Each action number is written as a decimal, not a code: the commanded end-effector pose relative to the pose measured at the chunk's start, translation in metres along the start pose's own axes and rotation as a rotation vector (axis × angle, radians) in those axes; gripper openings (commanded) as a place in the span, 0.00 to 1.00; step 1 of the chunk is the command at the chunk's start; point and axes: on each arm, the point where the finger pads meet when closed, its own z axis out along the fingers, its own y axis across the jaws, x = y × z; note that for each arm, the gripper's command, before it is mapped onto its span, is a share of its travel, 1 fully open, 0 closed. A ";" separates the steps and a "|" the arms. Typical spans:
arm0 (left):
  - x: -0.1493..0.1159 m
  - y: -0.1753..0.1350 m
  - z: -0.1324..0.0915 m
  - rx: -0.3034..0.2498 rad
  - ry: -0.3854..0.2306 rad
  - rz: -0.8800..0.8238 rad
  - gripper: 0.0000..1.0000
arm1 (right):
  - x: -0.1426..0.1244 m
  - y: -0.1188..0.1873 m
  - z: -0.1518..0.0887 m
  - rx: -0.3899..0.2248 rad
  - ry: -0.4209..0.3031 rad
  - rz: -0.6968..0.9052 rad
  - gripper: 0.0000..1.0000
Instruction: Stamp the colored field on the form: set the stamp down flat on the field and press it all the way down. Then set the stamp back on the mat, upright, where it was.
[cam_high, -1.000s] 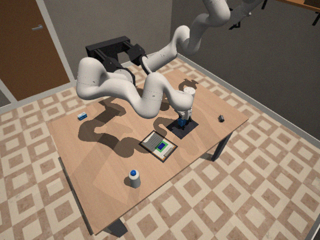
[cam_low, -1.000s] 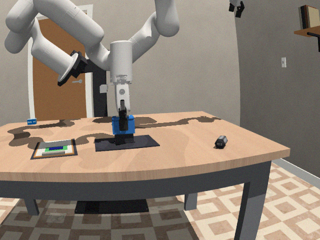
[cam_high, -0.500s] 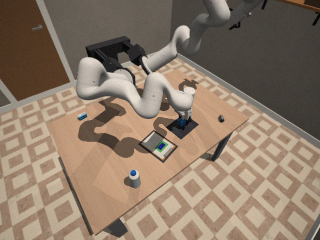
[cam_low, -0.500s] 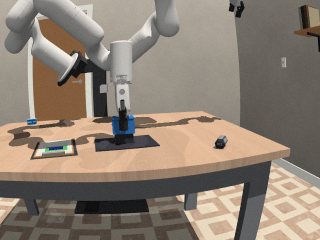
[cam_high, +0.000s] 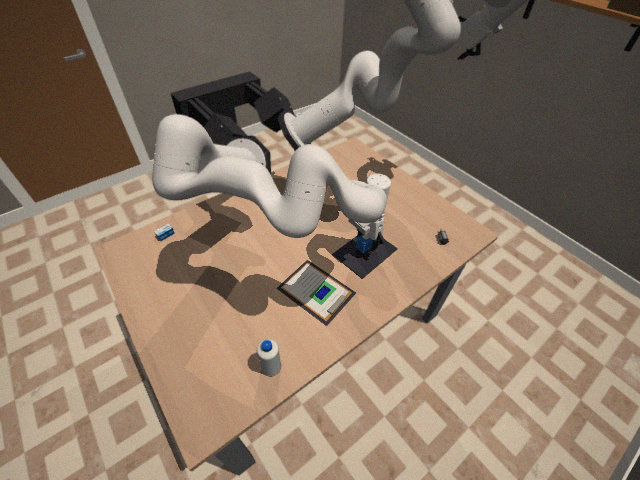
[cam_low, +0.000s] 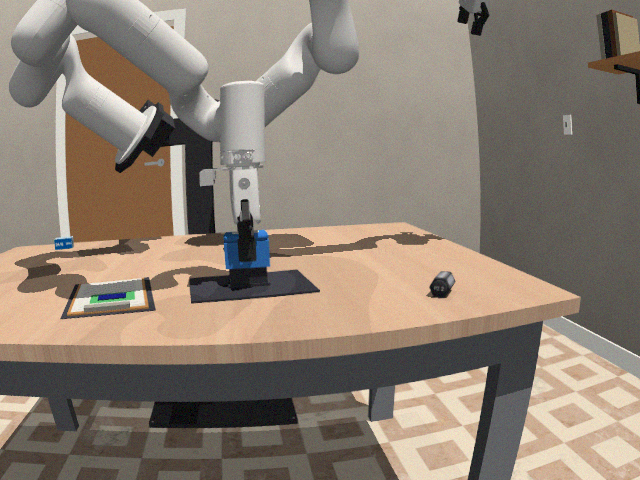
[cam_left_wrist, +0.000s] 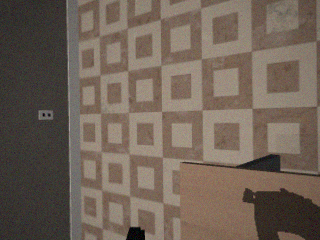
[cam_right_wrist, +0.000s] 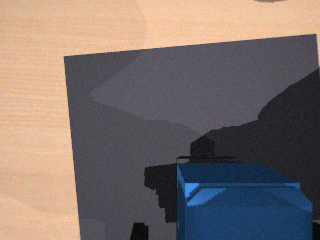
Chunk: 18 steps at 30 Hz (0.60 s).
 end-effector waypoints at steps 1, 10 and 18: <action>0.000 0.000 -0.001 0.000 0.002 0.000 1.00 | 0.000 -0.001 -0.001 0.001 -0.001 0.000 0.87; 0.000 0.000 -0.001 0.000 0.002 0.000 1.00 | 0.000 -0.001 -0.081 0.001 -0.001 0.000 0.87; 0.000 0.000 -0.001 0.000 0.002 0.000 1.00 | 0.000 -0.001 -0.091 0.001 -0.001 0.000 0.87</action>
